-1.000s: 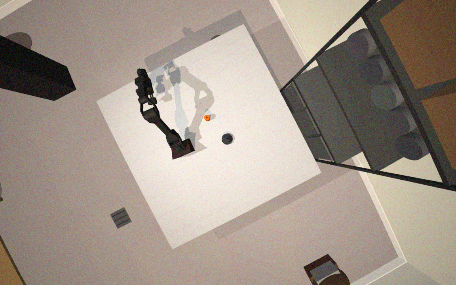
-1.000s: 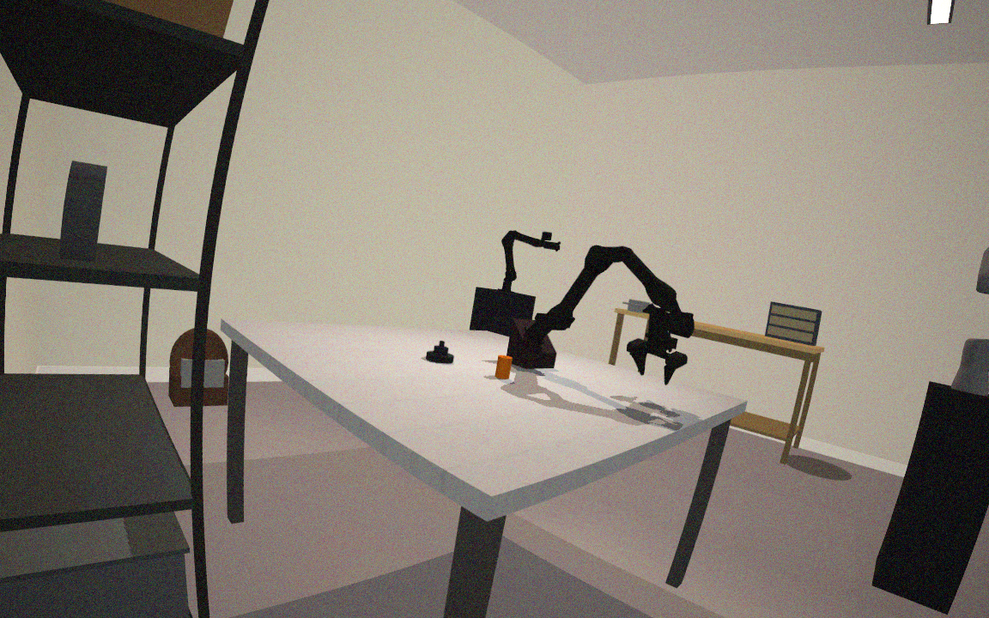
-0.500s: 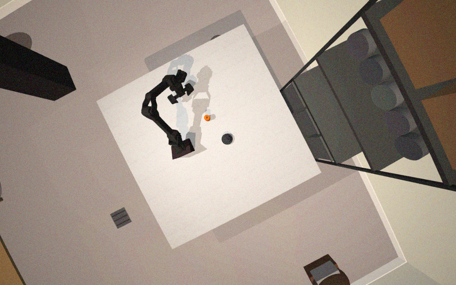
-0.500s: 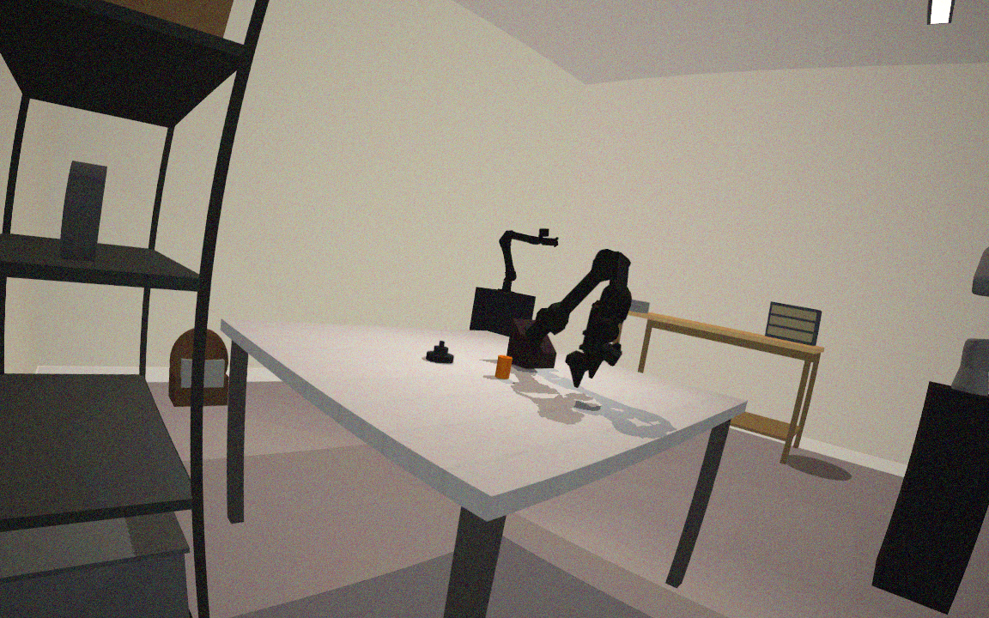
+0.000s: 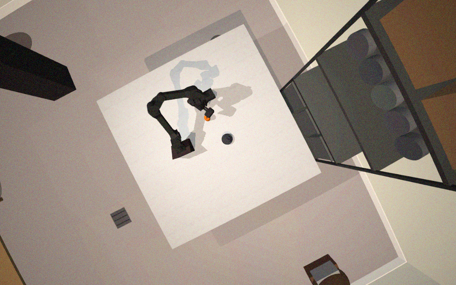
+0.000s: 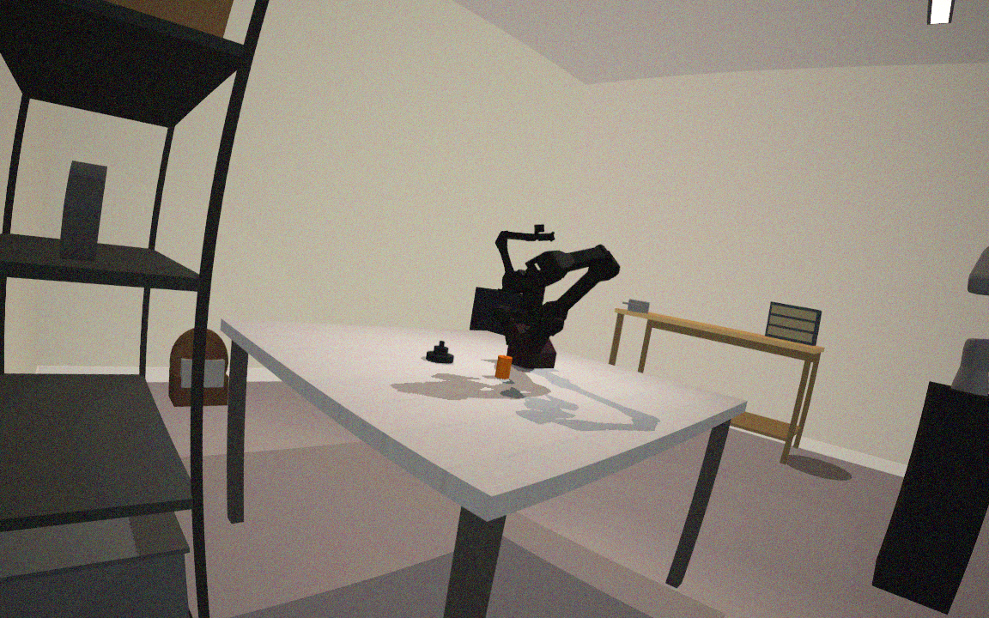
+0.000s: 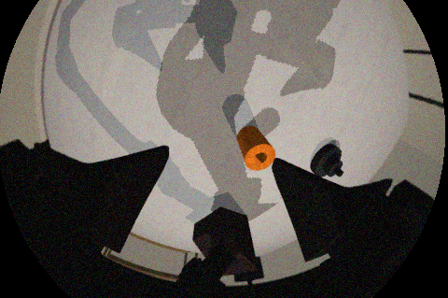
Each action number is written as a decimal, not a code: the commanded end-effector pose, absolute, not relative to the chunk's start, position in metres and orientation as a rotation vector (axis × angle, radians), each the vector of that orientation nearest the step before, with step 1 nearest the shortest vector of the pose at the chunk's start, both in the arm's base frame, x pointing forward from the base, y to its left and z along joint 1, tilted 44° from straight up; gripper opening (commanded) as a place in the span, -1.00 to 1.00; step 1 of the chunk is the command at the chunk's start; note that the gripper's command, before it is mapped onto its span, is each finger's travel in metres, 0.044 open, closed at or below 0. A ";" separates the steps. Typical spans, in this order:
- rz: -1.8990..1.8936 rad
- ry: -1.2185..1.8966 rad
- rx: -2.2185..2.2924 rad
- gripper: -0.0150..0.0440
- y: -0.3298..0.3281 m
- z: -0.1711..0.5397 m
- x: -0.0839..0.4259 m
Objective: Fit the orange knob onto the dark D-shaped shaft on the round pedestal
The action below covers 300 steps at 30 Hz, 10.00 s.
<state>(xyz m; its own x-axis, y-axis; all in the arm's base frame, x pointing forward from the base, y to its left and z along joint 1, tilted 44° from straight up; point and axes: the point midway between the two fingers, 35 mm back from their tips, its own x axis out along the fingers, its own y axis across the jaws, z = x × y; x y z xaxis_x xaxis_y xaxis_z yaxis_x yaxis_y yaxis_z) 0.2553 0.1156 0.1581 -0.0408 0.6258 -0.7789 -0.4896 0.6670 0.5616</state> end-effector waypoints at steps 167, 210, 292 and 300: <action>0.594 1.446 0.569 -0.49 -0.039 0.047 0.320; 0.603 1.442 0.568 -0.49 -0.061 -0.039 0.330; 0.743 1.359 0.402 -0.49 -0.059 -0.041 0.330; 0.743 1.359 0.402 -0.49 -0.061 -0.039 0.331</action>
<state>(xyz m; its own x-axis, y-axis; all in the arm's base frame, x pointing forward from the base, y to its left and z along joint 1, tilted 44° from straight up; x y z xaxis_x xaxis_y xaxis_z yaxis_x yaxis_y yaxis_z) 0.3293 -0.0592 -0.0410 0.0307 0.6820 -0.7307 -0.2411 0.7146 0.6567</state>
